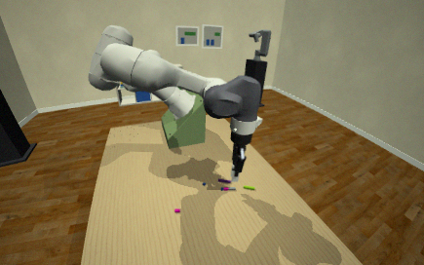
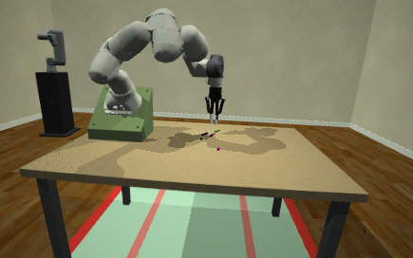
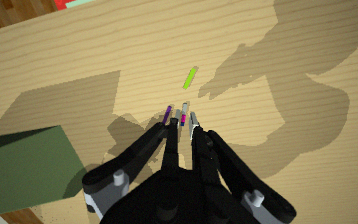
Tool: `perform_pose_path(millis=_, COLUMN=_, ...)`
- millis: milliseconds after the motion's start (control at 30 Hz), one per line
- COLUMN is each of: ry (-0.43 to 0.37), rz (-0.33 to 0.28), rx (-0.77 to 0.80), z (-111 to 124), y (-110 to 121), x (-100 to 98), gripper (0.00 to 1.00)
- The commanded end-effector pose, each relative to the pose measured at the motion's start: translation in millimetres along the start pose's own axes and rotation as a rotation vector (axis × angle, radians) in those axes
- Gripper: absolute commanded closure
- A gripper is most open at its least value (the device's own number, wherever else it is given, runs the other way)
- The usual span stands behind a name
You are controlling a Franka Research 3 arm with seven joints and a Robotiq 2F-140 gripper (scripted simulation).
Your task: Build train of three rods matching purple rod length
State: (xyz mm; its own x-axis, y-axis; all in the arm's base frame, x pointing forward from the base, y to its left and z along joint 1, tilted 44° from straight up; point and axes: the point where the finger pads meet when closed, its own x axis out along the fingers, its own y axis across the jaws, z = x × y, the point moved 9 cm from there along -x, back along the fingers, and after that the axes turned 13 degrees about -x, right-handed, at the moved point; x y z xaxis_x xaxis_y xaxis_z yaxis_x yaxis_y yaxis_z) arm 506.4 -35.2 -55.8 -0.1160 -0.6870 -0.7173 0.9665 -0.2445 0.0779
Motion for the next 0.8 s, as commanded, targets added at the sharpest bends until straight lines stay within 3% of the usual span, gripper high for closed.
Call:
perform_pose_path(millis=0, ry=-0.002, rz=-0.001, rx=-0.004, z=1, y=0, x=3.3, gripper=0.85)
perform_pose_path(millis=767, ry=-0.002, rz=-0.001, rx=-0.004, z=1, y=0, x=32.5, gripper=0.85)
